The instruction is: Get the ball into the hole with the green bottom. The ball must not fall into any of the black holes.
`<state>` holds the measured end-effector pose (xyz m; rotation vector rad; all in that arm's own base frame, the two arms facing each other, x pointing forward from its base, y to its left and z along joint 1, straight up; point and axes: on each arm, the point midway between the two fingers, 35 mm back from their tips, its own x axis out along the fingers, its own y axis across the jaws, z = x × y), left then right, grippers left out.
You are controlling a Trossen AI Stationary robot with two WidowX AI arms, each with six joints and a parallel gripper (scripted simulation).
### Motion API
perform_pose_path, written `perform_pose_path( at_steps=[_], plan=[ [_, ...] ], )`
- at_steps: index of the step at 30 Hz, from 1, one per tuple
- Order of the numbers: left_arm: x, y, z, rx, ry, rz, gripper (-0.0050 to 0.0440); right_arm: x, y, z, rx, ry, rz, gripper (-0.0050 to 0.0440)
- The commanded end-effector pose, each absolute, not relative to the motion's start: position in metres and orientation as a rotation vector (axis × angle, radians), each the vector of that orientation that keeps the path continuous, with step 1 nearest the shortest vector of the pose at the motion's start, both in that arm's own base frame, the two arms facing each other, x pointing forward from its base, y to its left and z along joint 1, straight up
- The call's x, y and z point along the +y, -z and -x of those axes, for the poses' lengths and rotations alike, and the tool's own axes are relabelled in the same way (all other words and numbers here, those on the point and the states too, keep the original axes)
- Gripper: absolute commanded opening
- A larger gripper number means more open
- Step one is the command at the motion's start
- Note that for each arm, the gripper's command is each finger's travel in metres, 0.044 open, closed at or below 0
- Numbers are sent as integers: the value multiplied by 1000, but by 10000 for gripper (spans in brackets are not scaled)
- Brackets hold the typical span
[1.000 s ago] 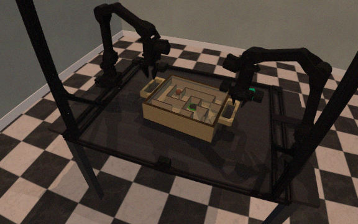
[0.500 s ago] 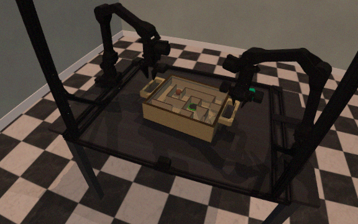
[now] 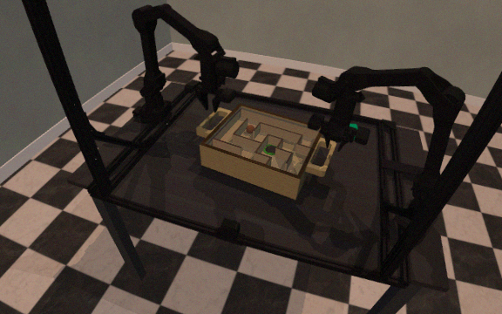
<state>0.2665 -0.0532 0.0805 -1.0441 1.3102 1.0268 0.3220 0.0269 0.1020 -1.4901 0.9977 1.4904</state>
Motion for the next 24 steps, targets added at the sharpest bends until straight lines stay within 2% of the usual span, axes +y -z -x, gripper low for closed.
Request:
perform_pose_path(
  at_steps=[1,24],
  plan=[
    [-53,-78,-266,1310,-1030,1041,164,27,-100,-322,997,-1491,1493,164],
    [-53,-44,-268,1312,-1030,1035,164,27,-66,-324,997,-1492,1492,164]
  ],
)
